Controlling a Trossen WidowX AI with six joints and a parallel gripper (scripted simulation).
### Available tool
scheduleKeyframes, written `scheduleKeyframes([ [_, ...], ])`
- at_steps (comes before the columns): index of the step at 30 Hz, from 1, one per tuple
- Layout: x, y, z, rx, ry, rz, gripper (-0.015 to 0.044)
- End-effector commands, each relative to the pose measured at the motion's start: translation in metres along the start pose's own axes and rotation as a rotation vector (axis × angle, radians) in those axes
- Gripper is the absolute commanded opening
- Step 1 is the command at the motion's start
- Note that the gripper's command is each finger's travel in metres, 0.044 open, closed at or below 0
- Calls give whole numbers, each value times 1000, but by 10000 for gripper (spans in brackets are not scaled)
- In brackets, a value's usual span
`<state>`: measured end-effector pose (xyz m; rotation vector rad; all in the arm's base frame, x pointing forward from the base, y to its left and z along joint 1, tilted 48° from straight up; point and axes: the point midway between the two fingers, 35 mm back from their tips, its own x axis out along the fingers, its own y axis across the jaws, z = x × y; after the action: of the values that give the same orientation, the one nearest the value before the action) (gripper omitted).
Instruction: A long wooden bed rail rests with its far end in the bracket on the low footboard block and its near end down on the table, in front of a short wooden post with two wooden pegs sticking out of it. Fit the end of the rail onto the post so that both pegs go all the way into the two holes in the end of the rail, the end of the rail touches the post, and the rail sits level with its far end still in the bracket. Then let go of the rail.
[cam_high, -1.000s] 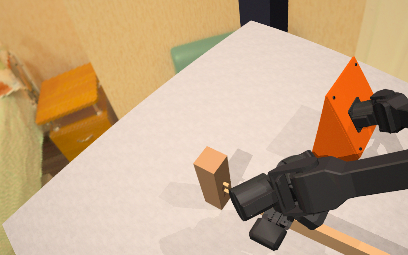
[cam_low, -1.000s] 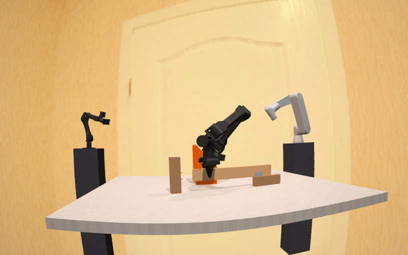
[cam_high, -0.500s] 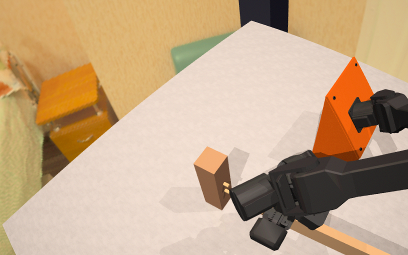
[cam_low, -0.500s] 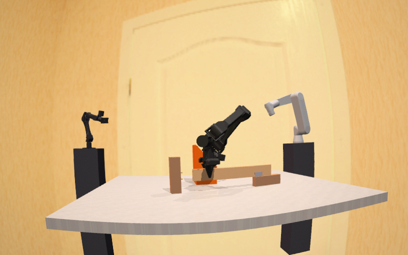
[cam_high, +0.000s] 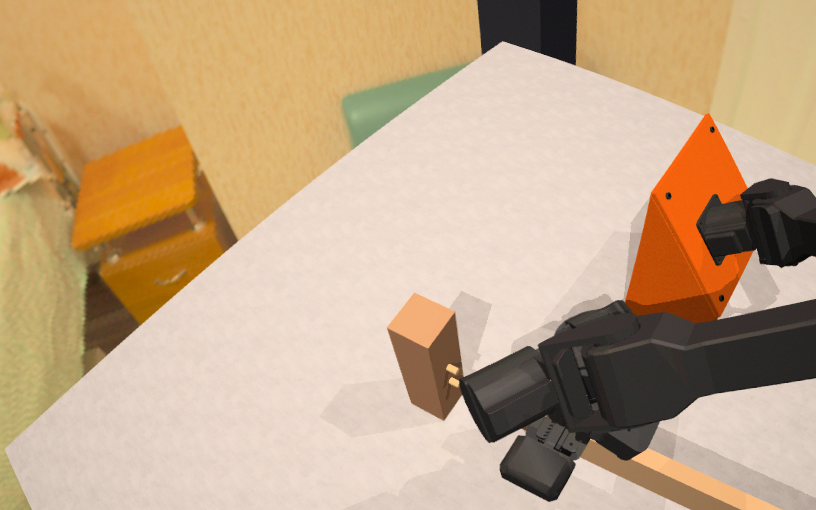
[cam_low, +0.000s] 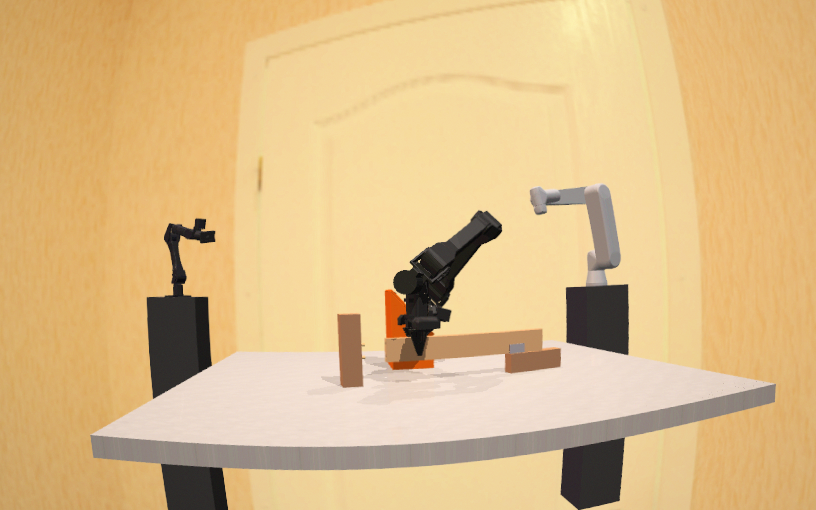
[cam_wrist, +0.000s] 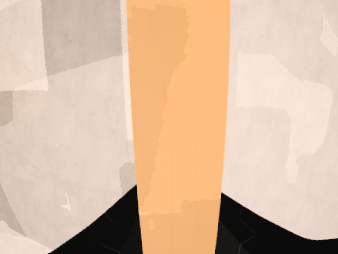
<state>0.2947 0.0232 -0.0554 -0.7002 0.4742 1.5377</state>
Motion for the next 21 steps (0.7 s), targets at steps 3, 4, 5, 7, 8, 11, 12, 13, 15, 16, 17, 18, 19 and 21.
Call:
scheduleKeyframes([
  [3, -1, -2, 2, -1, -3, -8, 0],
  [4, -1, -2, 2, -1, -3, -8, 0],
  [5, -1, -2, 2, -1, -3, -8, 0],
  [7, -1, -2, 1, -1, -3, -8, 0],
  [8, -1, -2, 1, -1, -3, -8, 0],
  [11, -1, -2, 0, -1, -3, -8, 0],
  [12, -1, -2, 0, -1, -3, -8, 0],
  [13, -1, -2, 0, -1, -3, -8, 0],
  [15, -1, -2, -1, -1, -3, -8, 0],
  [16, -1, -2, -1, -1, -3, -8, 0],
  [17, -1, -2, -2, -1, -3, -8, 0],
  [18, -1, -2, -2, -1, -3, -8, 0],
  [19, -1, -2, -2, -1, -2, -8, 0],
  [21, -1, -2, -3, -1, -2, -8, 0],
])
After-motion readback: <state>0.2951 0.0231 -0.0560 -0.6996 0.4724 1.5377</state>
